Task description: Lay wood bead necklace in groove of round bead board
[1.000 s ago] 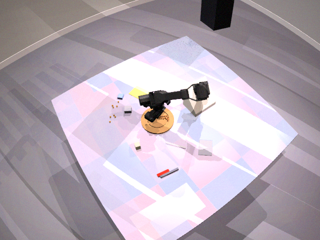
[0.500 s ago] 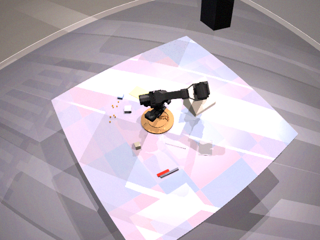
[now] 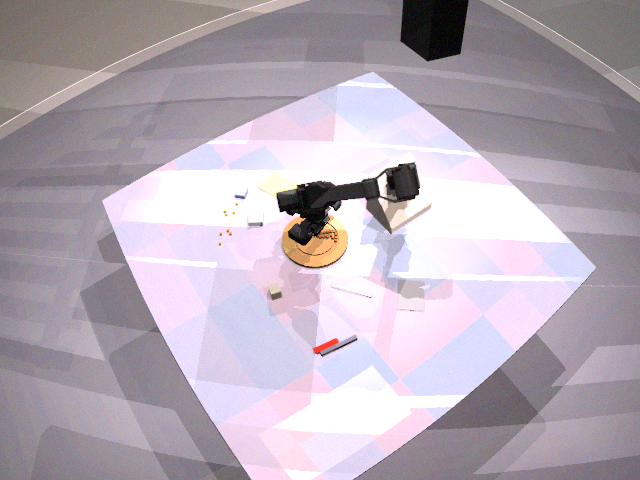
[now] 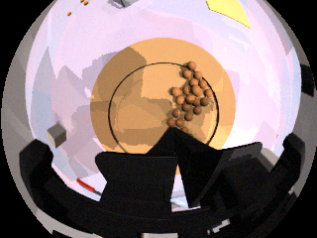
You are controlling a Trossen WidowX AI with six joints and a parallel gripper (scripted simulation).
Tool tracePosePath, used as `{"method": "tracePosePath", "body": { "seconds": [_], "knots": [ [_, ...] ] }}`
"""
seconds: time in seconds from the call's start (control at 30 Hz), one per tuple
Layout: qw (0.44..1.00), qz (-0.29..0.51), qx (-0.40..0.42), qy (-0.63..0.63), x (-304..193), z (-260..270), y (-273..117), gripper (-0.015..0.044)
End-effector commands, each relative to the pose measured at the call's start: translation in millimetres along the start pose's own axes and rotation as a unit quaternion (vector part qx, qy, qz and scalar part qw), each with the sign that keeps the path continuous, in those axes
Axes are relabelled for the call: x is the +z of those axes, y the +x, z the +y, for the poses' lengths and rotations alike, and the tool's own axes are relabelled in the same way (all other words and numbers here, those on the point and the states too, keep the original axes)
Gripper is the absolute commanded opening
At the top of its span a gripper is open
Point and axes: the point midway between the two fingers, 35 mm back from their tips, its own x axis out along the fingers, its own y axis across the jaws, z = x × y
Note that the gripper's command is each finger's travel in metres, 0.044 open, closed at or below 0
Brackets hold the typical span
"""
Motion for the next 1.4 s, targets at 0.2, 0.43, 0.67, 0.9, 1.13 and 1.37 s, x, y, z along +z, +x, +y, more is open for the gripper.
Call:
{"method": "tracePosePath", "body": {
  "seconds": [0.2, 0.43, 0.67, 0.9, 1.13, 1.37],
  "knots": [
    [1.000, -0.002, 0.002, -0.001, 0.3, 2.1, 0.7, 0.0053],
    [1.000, -0.002, 0.002, -0.001, 0.3, 2.1, 0.7, 0.0236],
    [1.000, 0.001, 0.002, 0.000, -0.9, 2.3, -0.3, 0.0420],
    [1.000, 0.001, 0.002, 0.000, -0.3, 1.3, -0.3, 0.0440],
    [1.000, 0.001, 0.002, 0.000, -0.3, 1.3, -0.3, 0.0440],
    [1.000, 0.001, 0.002, 0.000, -0.3, 1.3, -0.3, 0.0440]
  ]
}}
